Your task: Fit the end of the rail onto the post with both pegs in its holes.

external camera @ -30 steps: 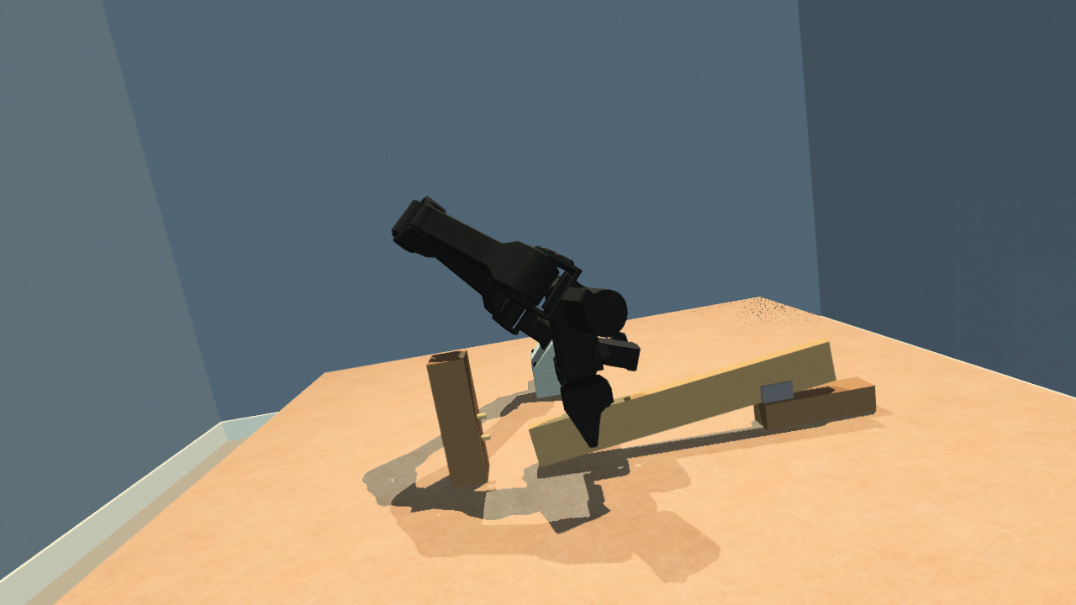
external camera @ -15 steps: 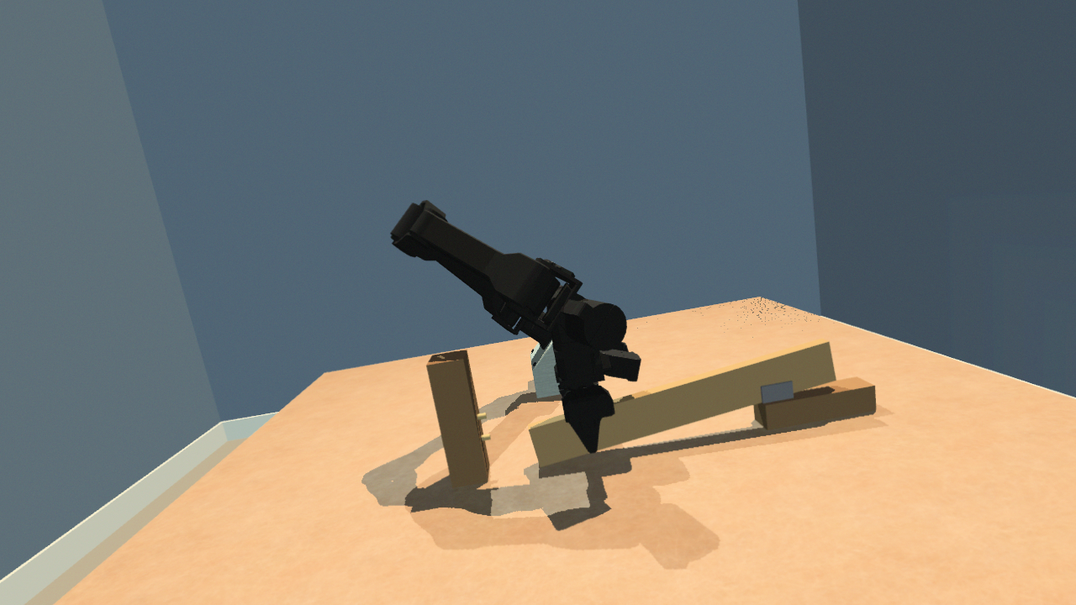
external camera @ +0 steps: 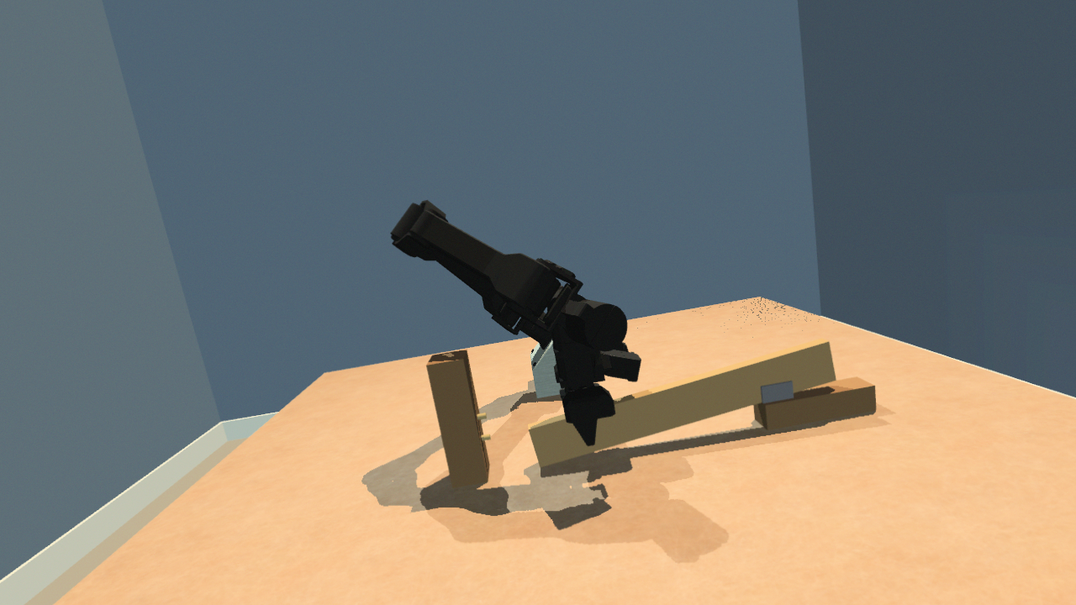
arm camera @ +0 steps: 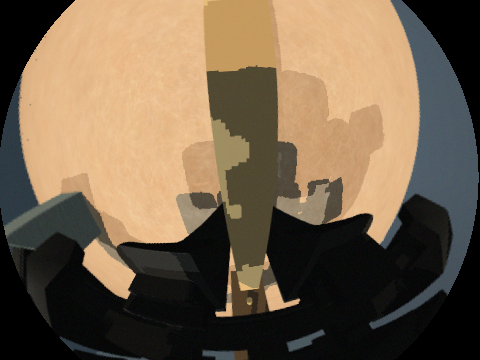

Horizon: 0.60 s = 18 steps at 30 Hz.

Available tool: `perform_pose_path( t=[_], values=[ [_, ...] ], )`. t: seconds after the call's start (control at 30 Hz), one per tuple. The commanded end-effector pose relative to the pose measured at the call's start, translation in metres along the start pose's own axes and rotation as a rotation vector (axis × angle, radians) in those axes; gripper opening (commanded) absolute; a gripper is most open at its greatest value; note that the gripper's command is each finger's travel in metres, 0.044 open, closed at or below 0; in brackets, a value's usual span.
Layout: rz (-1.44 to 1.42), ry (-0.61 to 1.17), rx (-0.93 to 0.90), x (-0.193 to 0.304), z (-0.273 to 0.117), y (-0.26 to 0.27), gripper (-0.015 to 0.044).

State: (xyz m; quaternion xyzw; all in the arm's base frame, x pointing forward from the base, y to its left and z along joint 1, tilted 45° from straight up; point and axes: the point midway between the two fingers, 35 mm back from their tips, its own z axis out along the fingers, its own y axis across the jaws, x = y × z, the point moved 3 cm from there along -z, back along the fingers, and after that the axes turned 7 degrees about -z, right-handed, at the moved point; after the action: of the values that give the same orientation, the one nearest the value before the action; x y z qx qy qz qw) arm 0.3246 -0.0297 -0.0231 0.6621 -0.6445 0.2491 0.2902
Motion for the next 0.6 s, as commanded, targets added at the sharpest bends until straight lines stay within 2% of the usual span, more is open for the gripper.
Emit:
perform_pose_path(
  t=[0.0, 0.57],
  values=[
    [-0.001, 0.004, -0.001, 0.0001, 0.0013, 0.0003, 0.0000],
    [-0.001, 0.003, -0.001, -0.0003, -0.0040, 0.0000, 0.0000]
  ],
)
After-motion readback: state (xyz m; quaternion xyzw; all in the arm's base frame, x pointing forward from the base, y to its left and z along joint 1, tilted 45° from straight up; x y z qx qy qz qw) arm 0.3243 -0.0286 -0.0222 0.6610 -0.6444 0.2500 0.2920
